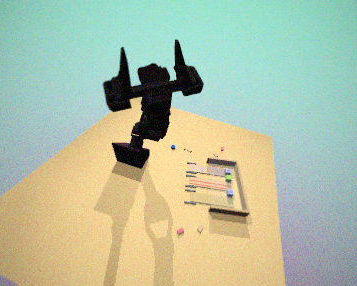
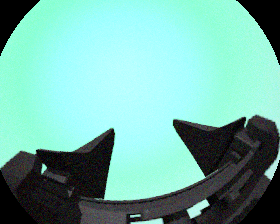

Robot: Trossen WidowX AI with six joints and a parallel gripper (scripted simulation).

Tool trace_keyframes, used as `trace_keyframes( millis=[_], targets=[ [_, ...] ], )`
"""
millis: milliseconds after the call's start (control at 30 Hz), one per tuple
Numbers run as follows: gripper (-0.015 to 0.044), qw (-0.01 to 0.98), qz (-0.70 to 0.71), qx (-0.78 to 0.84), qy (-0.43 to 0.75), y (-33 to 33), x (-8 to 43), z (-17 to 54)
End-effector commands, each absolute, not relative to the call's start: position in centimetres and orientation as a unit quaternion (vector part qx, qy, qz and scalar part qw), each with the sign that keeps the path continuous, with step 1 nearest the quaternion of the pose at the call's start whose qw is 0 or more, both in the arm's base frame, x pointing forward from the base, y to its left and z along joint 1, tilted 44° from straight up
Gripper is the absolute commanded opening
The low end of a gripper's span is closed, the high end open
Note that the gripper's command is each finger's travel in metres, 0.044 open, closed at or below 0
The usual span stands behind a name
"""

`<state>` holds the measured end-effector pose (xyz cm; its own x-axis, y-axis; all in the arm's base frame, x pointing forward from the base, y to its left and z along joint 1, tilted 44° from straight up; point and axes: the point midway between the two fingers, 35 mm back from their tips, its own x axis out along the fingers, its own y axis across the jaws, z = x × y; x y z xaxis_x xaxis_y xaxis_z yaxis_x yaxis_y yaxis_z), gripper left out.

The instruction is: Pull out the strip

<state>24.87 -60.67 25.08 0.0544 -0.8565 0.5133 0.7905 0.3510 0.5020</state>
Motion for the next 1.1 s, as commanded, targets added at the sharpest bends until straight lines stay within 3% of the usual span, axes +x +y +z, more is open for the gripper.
trace_keyframes(
  millis=[0,267,567,800,1067],
  targets=[
    [0.0400,0.728,-0.567,0.043,-0.384,-60.6,25.1,25.1],
    [0.0400,0.833,-0.492,0.084,-0.238,-55.8,32.5,23.3],
    [0.0400,0.921,-0.357,0.144,-0.065,-45.7,38.5,19.1],
    [0.0400,0.951,-0.229,0.199,0.059,-35.4,39.9,15.2],
    [0.0400,0.943,-0.072,0.269,0.181,-22.4,37.7,11.1]
  ],
)
